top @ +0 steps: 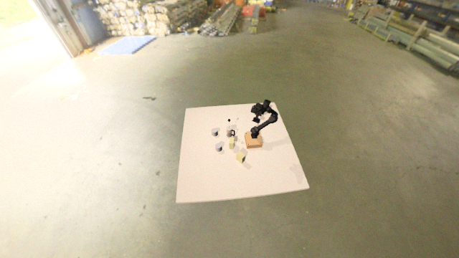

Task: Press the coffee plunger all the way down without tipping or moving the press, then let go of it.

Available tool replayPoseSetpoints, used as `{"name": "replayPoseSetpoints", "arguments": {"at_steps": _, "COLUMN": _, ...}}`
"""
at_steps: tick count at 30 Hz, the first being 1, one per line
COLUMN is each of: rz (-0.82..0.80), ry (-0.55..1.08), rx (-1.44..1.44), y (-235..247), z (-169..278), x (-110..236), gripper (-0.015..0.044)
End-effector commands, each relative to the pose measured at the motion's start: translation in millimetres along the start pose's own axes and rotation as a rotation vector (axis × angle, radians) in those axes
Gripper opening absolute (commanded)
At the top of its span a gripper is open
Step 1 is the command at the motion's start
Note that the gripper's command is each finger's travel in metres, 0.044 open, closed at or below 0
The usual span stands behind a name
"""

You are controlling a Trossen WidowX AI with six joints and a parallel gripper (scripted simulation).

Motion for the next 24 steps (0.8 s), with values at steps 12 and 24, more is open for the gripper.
{"name": "replayPoseSetpoints", "arguments": {"at_steps": 12, "rz": 0.416, "ry": -0.443, "rx": 0.705, "y": -45, "z": -106, "x": -42, "gripper": 0.0440}}
{"name": "replayPoseSetpoints", "arguments": {"at_steps": 24, "rz": 1.145, "ry": -0.514, "rx": 1.184, "y": -89, "z": -209, "x": 10, "gripper": 0.0440}}
Point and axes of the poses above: the point midway between the two fingers, 35 mm back from their tips, its own x axis back along the fingers, its own y axis across the jaws, z = x × y, the point moved 4 cm from there along x, back along the fingers
